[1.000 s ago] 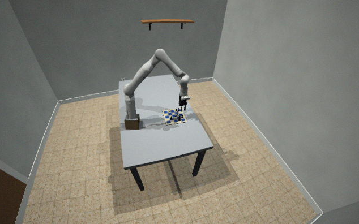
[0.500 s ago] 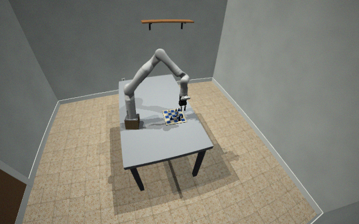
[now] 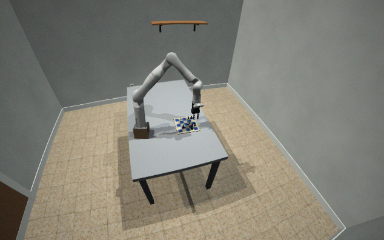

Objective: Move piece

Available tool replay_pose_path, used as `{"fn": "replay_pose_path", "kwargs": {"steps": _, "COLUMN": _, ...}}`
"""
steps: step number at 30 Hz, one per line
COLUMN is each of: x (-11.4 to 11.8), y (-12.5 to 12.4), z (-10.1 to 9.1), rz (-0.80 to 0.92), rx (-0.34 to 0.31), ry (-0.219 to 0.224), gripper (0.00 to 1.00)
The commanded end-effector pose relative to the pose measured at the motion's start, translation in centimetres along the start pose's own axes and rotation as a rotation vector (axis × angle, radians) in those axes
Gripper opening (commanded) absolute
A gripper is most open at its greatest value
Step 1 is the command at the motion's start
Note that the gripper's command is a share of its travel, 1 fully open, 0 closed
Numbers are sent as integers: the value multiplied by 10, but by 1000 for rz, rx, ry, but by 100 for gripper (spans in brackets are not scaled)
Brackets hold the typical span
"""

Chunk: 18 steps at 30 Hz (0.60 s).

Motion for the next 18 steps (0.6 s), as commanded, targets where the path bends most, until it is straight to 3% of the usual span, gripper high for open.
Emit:
{"fn": "replay_pose_path", "kwargs": {"steps": 1, "x": 0, "y": 0, "z": 3, "rz": 1, "rx": 0, "ry": 1, "gripper": 68}}
{"fn": "replay_pose_path", "kwargs": {"steps": 18, "x": 1, "y": -1, "z": 25, "rz": 1, "rx": 0, "ry": 1, "gripper": 68}}
Point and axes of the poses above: the point where the finger pads meet when closed, its own z axis out along the fingers, its own x axis across the jaws, y = z × x, the point moved 3 cm from there along -z, back along the fingers, and after that the axes turned 1 degree about -z, right-handed, at the moved point
